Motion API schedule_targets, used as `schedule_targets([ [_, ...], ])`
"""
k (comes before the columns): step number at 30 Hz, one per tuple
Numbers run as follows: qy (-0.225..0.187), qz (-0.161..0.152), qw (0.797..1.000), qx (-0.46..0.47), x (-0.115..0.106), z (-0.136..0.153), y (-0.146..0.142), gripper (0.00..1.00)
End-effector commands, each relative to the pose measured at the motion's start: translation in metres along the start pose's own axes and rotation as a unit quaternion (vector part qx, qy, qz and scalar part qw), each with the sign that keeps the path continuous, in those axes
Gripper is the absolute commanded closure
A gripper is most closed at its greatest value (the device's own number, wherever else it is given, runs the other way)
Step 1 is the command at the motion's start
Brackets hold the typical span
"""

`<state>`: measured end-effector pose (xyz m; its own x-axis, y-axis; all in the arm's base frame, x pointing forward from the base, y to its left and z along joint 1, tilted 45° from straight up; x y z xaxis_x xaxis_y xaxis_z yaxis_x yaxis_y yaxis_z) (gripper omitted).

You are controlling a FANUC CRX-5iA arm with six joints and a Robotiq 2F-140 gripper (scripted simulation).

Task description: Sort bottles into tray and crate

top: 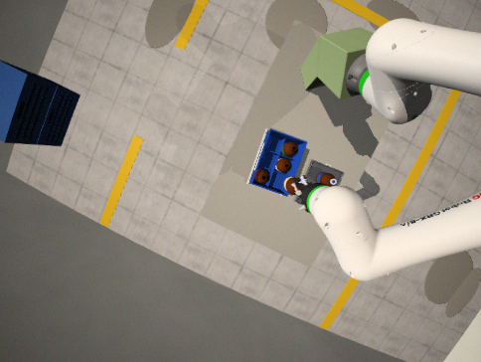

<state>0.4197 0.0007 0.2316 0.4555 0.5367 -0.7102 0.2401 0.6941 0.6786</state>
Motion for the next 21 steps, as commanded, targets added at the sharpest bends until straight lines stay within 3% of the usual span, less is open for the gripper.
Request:
schedule_targets([
  [1,0.000,0.000,1.000,0.000,0.000,-0.003,0.004,1.00],
  [21,0.000,0.000,1.000,0.000,0.000,-0.024,0.033,1.00],
])
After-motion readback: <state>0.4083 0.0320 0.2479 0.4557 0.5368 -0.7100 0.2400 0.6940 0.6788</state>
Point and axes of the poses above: the point where the finger pads meet when closed, its own x axis out along the fingers, its own y axis across the jaws, z = x × y, the point moved 3 cm from there along -x, back along the fingers, and after that the axes turned 4 degrees about -x, right-handed, at the moved point
